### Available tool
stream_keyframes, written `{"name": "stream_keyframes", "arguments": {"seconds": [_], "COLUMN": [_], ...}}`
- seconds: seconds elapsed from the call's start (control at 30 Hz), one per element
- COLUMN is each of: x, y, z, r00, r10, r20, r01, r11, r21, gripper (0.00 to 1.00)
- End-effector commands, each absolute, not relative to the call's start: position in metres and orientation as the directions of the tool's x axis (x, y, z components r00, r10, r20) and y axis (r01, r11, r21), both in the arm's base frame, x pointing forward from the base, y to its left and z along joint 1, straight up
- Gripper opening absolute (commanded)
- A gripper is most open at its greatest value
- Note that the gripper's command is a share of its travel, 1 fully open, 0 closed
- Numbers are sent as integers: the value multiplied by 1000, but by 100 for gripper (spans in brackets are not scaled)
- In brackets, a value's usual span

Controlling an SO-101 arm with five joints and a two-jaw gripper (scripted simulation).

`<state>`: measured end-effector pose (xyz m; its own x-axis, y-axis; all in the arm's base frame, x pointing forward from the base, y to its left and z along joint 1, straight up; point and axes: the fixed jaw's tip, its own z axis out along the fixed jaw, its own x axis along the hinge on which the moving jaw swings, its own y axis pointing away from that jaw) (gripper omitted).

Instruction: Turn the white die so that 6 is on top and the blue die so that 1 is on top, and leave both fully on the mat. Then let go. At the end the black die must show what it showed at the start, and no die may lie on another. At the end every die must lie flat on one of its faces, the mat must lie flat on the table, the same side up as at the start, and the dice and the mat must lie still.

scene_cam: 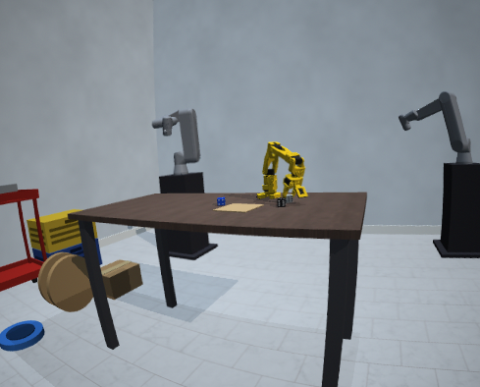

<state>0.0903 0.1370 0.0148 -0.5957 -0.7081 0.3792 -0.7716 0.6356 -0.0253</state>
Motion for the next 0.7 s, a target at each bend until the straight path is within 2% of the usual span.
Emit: {"name": "stream_keyframes", "arguments": {"seconds": [0.0, 0.33, 0.67], "x": [96, 96, 96], "y": [141, 141, 141], "z": [19, 19, 19], "r00": [-607, -607, -607], "r10": [-718, -718, -718], "r20": [341, 341, 341], "r01": [-768, -768, -768], "r11": [640, 640, 640], "r21": [-19, -19, -19], "gripper": [16, 15, 0]}}
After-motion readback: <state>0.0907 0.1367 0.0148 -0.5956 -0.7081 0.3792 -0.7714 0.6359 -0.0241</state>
